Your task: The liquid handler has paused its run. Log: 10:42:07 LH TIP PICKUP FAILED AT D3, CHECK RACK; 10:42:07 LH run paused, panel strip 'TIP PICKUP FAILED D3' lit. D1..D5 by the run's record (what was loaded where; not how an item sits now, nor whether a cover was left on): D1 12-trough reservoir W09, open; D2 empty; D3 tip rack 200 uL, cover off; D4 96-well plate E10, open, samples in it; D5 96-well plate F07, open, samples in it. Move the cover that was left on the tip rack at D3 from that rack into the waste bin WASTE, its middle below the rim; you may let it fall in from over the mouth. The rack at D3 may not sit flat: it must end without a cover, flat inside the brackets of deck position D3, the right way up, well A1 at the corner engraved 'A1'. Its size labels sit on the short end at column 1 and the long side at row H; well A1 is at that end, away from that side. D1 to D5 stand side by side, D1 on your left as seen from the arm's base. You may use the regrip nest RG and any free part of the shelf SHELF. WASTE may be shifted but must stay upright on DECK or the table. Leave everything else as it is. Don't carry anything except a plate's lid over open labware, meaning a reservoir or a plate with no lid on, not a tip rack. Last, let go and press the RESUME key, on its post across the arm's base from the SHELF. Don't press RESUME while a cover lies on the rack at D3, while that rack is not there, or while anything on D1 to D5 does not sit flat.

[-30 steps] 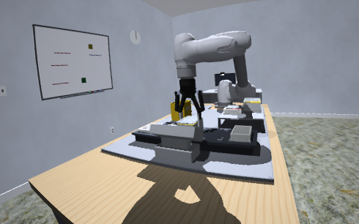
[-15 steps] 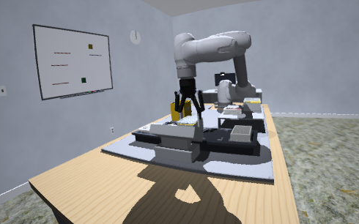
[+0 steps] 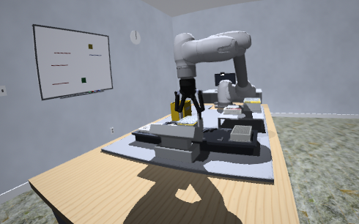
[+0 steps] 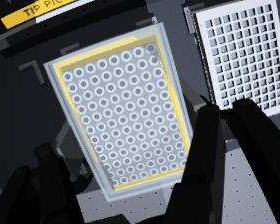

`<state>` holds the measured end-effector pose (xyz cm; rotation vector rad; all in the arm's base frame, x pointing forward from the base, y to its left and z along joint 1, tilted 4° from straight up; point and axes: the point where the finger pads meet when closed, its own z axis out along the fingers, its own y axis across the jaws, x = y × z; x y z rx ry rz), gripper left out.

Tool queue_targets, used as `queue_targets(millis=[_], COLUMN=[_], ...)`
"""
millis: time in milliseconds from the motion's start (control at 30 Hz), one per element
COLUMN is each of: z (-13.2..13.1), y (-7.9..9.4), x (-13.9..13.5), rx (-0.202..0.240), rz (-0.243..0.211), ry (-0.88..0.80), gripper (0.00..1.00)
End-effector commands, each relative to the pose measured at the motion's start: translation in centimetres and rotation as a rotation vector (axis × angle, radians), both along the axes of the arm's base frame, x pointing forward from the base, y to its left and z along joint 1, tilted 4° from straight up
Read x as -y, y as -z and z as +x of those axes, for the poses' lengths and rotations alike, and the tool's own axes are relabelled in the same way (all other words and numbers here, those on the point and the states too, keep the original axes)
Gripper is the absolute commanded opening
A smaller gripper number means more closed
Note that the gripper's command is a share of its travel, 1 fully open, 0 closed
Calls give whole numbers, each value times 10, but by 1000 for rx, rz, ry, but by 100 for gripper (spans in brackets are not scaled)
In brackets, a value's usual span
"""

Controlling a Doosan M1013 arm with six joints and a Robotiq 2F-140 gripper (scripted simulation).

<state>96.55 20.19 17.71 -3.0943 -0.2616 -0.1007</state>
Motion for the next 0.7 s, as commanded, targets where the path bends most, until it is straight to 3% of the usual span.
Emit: queue_targets(millis=[0,667], z=[-1,-3], y=[5,-21], x=[-1,0], rx=[-3,-3], rz=[-7,-7], ry=[-2,-2], gripper=[0,0])
